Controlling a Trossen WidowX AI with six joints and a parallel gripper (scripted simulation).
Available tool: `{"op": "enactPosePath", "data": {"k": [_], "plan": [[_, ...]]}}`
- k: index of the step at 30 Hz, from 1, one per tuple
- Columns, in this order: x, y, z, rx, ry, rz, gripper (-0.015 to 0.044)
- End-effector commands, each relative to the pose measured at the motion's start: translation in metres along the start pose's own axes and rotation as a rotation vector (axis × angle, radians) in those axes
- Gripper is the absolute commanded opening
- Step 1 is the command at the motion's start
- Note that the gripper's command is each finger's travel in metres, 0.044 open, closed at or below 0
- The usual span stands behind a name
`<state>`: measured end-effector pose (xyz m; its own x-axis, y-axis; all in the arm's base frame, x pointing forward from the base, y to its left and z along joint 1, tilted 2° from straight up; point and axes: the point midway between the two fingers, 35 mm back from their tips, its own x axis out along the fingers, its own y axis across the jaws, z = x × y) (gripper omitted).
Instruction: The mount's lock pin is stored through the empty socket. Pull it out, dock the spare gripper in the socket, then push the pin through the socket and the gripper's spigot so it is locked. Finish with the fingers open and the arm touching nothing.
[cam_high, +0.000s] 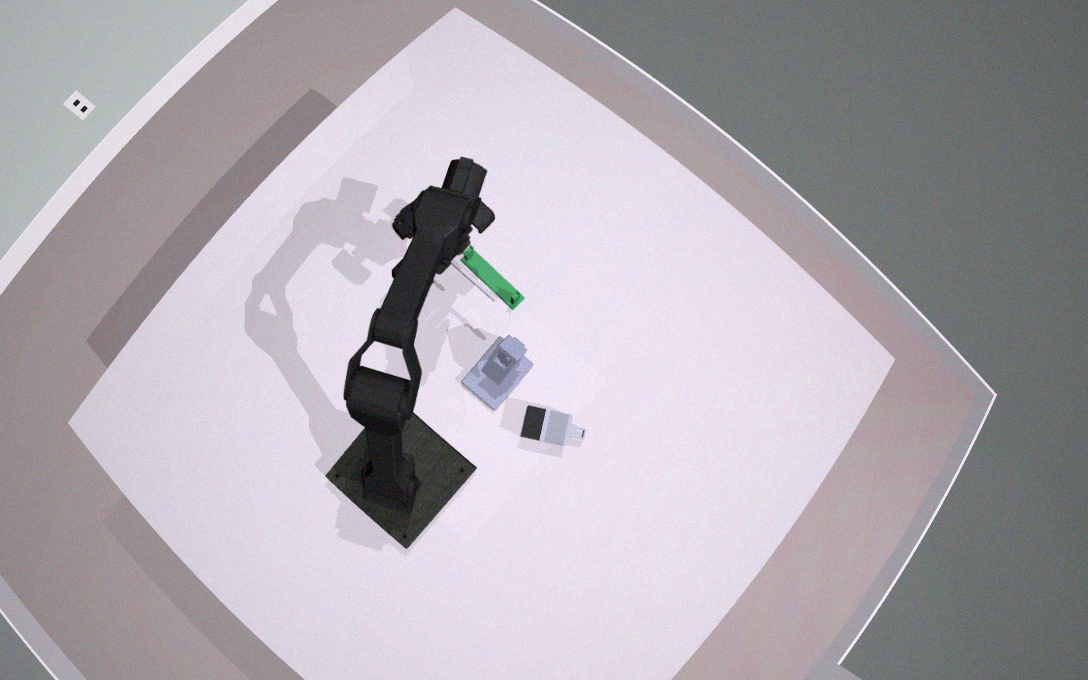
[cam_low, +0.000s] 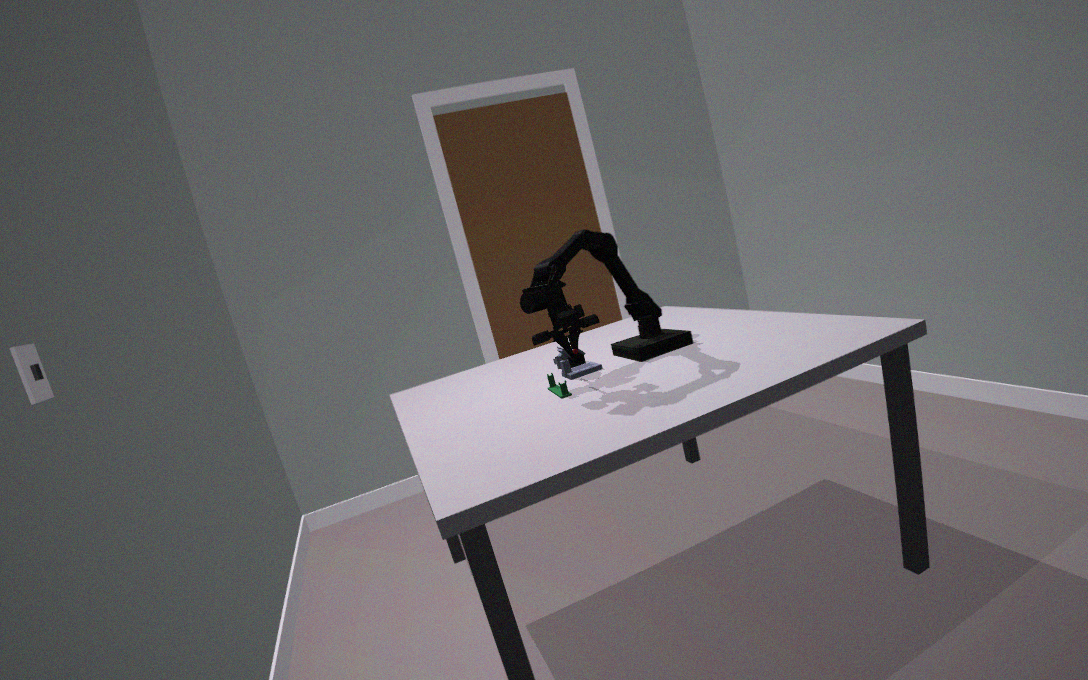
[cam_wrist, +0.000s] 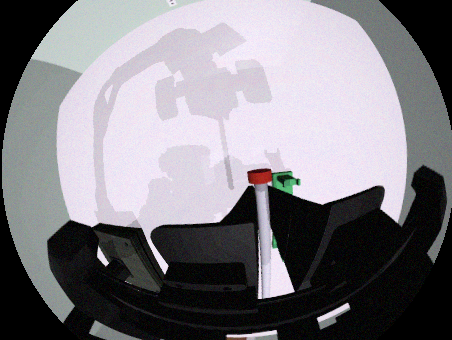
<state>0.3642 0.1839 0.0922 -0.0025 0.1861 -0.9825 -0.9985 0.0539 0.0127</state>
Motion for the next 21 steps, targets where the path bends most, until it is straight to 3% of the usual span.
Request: {"op": "enactPosePath", "data": {"k": [1, 21], "plan": [[0.0, -0.009, 0.005, 0.011, 0.002, -0.003, 0.0], [0.005, -0.05, 0.028, 0.045, -0.001, -0.014, 0.0]]}}
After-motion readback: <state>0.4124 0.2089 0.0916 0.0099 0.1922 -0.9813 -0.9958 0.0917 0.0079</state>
